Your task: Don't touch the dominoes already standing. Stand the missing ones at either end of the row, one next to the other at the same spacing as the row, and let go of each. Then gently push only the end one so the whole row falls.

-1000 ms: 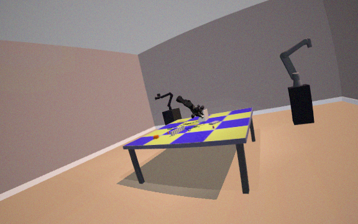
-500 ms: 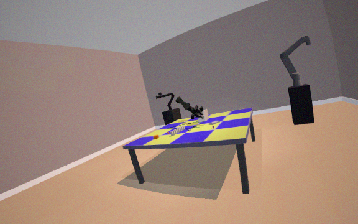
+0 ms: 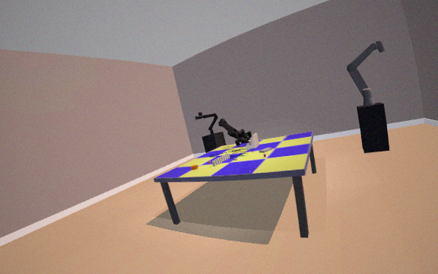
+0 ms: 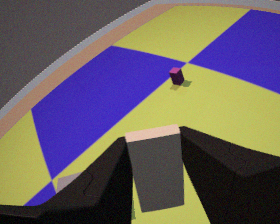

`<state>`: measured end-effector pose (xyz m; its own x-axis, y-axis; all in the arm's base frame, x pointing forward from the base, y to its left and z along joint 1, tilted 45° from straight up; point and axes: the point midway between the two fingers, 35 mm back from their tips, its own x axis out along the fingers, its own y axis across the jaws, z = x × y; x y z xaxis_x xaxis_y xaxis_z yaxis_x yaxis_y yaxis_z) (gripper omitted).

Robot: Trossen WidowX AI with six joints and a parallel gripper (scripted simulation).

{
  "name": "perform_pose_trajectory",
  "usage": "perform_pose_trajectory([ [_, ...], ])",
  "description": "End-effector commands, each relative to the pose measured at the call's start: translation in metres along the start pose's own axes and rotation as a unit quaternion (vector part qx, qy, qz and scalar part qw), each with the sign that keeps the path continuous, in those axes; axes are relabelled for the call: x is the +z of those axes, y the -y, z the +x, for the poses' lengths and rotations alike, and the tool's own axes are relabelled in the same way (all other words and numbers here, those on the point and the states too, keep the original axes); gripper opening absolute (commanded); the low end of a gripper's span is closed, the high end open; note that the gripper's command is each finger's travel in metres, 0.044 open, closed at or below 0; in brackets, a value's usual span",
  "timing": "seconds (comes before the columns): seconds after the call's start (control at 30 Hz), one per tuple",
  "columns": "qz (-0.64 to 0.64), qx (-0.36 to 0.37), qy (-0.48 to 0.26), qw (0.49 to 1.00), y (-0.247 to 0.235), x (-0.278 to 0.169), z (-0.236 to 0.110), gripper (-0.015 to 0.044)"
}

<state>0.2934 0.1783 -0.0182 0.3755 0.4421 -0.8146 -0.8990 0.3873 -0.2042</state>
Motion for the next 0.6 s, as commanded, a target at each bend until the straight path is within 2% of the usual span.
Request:
perform_pose_trajectory([
  [0.0,-0.015,-0.006,0.030,0.999,-0.001,0.000,-0.007,0.0107],
  [0.57,-0.105,-0.062,0.163,0.979,-0.007,0.001,-0.045,0.0107],
])
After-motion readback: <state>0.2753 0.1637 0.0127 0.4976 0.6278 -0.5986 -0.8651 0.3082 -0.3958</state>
